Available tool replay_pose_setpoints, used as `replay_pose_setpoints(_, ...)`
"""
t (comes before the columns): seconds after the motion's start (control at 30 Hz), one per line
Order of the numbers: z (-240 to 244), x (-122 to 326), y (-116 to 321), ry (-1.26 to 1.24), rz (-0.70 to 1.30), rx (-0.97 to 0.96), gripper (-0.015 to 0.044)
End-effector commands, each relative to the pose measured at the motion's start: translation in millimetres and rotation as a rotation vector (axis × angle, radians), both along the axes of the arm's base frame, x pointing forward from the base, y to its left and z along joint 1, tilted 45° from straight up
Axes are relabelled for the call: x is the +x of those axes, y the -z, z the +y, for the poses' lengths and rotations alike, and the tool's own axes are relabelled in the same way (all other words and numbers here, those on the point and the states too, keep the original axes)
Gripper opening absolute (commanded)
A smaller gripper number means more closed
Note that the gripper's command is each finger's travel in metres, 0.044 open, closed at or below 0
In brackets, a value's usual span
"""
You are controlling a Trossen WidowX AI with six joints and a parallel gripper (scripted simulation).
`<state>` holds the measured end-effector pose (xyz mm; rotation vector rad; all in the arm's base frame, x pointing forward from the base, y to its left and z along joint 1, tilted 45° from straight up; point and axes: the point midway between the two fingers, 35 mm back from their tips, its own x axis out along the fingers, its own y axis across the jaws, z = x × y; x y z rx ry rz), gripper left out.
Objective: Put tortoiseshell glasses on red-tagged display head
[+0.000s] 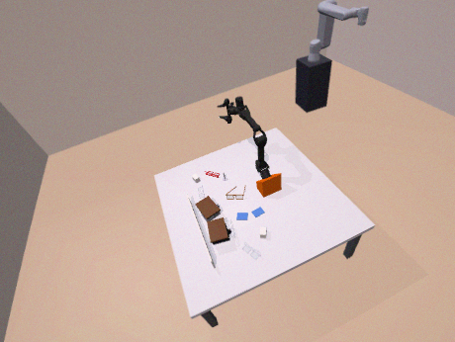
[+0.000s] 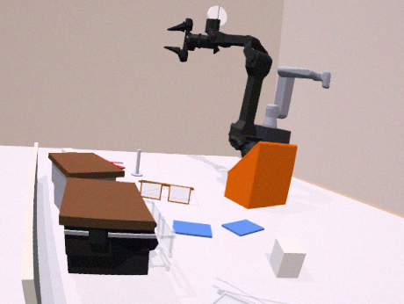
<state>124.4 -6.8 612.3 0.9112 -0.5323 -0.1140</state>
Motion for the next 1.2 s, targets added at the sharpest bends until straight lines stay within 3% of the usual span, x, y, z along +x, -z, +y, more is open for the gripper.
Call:
replay_pose_setpoints(0.0,0.0,0.0,0.0,0.000,0.000,0.000,0.0426)
replay_pose_setpoints(0.23,0.0,0.0,0.0,0.000,0.000,0.000,0.0440)
replay_pose_setpoints(0.53,-99.4,28.3,35.1,-0.039,0.003,0.289,0.0204)
replay_pose_setpoints(0.83,-157.8,106.2,119.3,-0.076,0.173,0.575,0.0200)
replay_pose_setpoints(1.17,-149.3,196.1,248.5,-0.060,0.548,0.727,0.0200)
